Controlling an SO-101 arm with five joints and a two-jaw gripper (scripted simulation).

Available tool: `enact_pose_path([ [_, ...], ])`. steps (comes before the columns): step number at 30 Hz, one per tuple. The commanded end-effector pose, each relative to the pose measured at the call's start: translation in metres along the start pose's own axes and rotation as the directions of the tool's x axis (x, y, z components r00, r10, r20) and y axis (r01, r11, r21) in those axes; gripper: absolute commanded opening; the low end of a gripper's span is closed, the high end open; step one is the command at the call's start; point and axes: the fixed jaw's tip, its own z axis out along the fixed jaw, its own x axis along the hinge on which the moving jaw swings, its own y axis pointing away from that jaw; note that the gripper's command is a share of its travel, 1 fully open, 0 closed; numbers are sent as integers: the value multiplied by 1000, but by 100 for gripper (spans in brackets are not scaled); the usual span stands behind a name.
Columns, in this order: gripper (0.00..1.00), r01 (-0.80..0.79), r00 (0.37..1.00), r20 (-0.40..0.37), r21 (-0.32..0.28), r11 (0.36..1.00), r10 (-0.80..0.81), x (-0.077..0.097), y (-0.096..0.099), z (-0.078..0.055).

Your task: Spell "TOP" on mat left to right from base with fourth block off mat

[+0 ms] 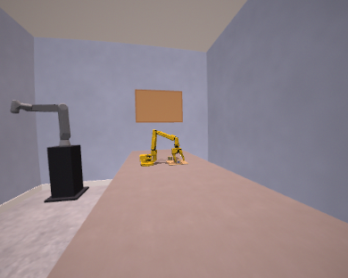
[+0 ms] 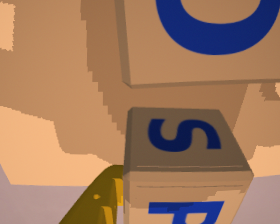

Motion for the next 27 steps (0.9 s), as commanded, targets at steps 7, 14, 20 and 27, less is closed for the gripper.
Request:
enact_pose_path([
  [7, 36, 0, 1000, -23, 92, 996, 2, 4, -14, -26],
  [14, 36, 0, 1000, -23, 92, 996, 2, 4, -13, -43],
  [20, 36, 0, 1000, -23, 92, 996, 2, 3, -10, -64],
  [27, 36, 0, 1000, -23, 92, 996, 2, 3, -8, -73],
])
